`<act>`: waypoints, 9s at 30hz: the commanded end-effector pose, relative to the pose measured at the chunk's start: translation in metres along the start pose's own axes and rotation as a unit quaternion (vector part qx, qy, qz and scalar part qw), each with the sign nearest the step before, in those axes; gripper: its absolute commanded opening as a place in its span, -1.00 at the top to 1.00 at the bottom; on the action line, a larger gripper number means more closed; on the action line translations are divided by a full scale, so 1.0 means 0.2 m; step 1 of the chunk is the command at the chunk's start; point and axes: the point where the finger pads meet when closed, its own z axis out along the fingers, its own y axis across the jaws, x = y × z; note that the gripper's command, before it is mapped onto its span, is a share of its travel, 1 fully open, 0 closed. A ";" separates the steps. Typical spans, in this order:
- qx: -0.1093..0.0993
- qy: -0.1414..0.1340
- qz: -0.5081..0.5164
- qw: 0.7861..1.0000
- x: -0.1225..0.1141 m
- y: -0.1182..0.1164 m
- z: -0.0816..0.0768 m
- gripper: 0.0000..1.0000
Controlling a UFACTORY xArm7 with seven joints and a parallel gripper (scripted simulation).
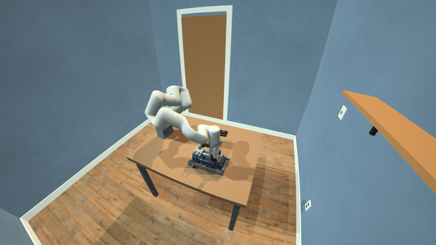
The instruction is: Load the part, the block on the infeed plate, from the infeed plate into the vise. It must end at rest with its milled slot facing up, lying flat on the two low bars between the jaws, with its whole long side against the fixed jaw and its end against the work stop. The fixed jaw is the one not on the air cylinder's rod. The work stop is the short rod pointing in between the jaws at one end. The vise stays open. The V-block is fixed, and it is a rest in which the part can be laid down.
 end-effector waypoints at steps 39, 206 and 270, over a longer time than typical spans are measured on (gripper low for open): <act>0.001 -0.001 0.000 1.000 -0.01 -0.01 0.00 1.00; 0.001 -0.001 0.000 1.000 -0.01 0.04 0.05 1.00; 0.001 -0.001 0.000 1.000 -0.01 0.12 0.05 1.00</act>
